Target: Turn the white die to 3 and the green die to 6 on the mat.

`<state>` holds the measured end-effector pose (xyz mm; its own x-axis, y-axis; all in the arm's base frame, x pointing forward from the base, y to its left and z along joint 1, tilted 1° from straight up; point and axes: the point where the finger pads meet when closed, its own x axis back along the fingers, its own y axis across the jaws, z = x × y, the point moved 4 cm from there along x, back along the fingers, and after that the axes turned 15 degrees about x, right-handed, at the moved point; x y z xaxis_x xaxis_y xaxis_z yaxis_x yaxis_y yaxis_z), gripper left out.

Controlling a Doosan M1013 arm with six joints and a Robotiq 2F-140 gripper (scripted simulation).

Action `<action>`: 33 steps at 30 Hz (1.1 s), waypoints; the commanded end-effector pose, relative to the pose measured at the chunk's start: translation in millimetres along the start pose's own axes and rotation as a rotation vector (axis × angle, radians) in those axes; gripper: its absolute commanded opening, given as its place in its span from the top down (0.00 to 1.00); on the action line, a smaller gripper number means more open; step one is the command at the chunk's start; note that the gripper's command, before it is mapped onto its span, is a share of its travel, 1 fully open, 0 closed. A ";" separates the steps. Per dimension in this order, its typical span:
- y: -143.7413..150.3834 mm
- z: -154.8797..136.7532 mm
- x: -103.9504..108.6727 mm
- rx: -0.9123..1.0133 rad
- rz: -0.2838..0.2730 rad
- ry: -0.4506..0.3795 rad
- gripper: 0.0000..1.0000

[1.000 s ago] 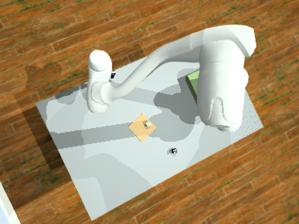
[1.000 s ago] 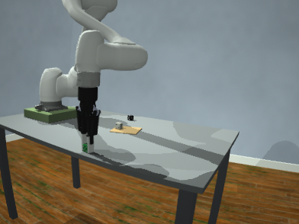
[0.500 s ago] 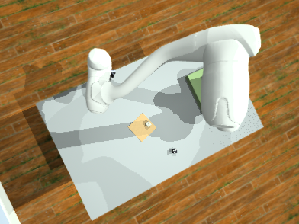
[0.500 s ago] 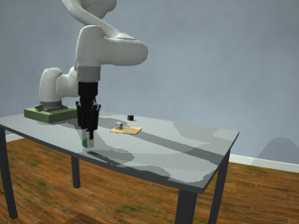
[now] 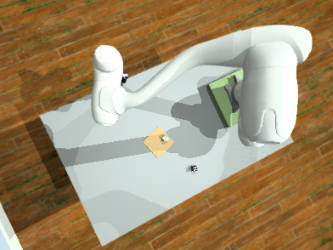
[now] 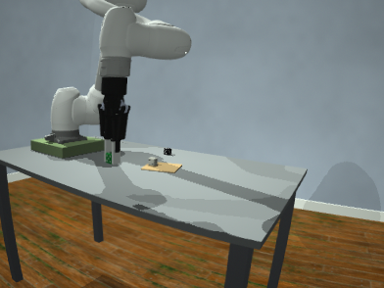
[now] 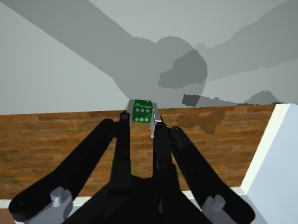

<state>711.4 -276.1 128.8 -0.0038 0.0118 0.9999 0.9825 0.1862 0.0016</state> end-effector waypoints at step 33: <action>7.5 367.8 5.3 0.227 0.000 0.000 0.76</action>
<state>666.1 44.5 129.2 -0.0029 0.0101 0.9999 0.9253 0.3792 -0.0011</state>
